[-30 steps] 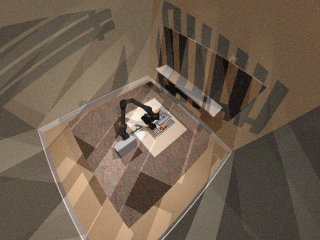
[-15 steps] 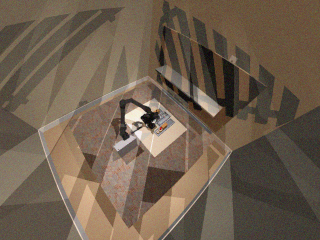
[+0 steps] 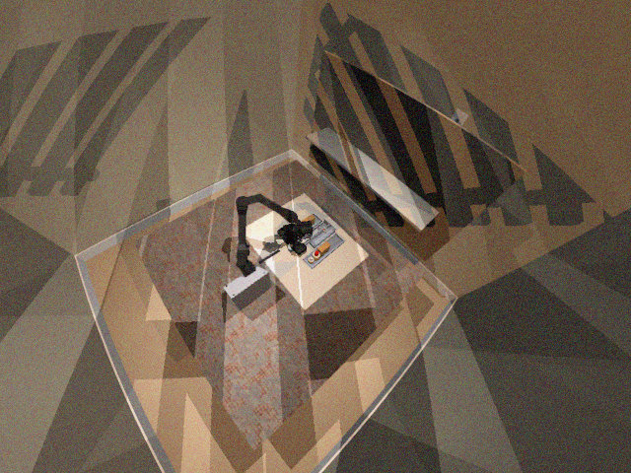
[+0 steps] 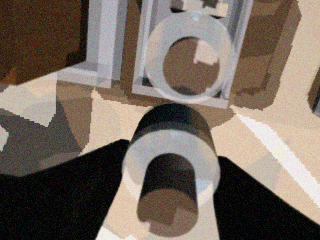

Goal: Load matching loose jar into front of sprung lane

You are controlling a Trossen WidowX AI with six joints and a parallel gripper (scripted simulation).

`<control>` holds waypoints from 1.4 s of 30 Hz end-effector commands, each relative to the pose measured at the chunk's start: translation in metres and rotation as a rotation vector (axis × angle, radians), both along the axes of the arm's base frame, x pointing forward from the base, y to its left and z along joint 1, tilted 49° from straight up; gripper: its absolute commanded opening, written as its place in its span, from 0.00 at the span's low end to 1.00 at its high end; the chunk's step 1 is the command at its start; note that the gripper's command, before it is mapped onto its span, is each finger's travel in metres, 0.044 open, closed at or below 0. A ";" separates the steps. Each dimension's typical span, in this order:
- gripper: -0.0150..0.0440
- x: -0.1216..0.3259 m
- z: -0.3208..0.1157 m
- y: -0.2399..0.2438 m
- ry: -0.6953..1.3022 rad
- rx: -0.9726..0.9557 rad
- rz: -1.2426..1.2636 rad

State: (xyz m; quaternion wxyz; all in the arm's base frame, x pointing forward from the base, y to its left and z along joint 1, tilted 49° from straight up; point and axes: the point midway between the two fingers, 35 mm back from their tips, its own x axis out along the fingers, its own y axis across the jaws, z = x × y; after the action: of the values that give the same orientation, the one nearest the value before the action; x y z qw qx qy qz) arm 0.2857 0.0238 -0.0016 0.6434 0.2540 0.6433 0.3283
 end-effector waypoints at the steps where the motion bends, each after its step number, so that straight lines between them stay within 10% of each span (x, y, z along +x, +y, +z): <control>1: 0.25 0.002 -0.001 0.001 0.003 0.004 -0.004; 42: 0.25 0.019 -0.001 0.003 0.001 0.004 -0.004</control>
State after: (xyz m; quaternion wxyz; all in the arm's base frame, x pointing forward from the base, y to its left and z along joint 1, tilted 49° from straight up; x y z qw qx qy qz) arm 0.2983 0.0263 -0.0032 0.6383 0.2555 0.6488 0.3263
